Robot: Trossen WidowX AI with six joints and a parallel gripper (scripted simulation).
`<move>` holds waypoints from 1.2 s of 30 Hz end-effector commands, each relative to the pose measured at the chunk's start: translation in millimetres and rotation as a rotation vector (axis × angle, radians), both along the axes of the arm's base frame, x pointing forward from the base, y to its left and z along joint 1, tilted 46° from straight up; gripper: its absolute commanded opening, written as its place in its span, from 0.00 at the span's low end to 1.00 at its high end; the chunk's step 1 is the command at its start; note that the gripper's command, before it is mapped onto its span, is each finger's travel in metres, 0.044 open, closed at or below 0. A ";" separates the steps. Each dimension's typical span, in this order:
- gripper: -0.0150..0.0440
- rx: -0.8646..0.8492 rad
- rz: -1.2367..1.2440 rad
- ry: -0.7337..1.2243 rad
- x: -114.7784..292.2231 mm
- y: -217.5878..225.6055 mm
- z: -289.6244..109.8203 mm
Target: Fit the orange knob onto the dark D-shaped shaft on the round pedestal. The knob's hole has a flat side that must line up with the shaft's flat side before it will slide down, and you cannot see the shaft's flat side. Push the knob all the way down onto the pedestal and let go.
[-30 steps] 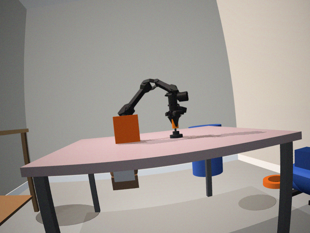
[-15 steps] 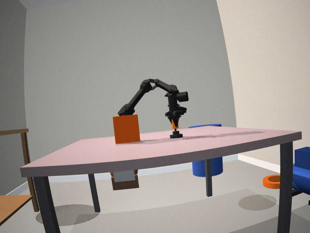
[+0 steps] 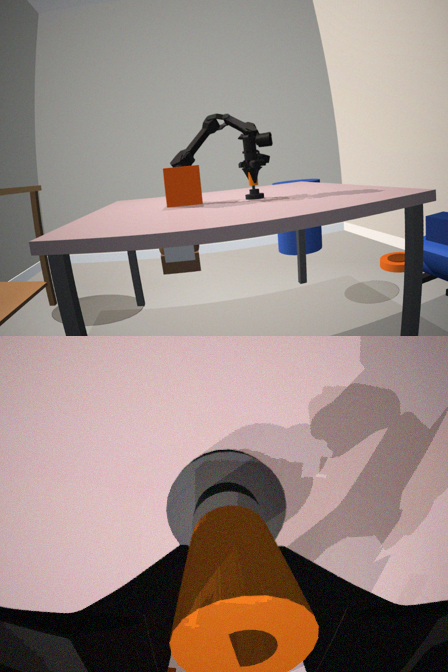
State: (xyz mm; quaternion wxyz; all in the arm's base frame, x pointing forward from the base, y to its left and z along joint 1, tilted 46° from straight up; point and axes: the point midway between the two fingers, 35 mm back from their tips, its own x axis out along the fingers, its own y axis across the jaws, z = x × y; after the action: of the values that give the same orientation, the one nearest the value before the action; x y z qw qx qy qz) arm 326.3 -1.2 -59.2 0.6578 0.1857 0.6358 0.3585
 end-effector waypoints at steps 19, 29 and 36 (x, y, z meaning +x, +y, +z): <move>0.25 0.015 0.150 -0.153 0.7 -1.0 1.6; 0.25 0.015 0.150 -0.153 0.9 -1.1 -0.1; 0.25 0.015 0.150 -0.153 -0.1 0.1 -0.5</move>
State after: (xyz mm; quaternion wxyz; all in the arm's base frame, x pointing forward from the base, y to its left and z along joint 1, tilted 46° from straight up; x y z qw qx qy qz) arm 326.3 -1.8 -59.0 0.6734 0.1168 0.5951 0.4227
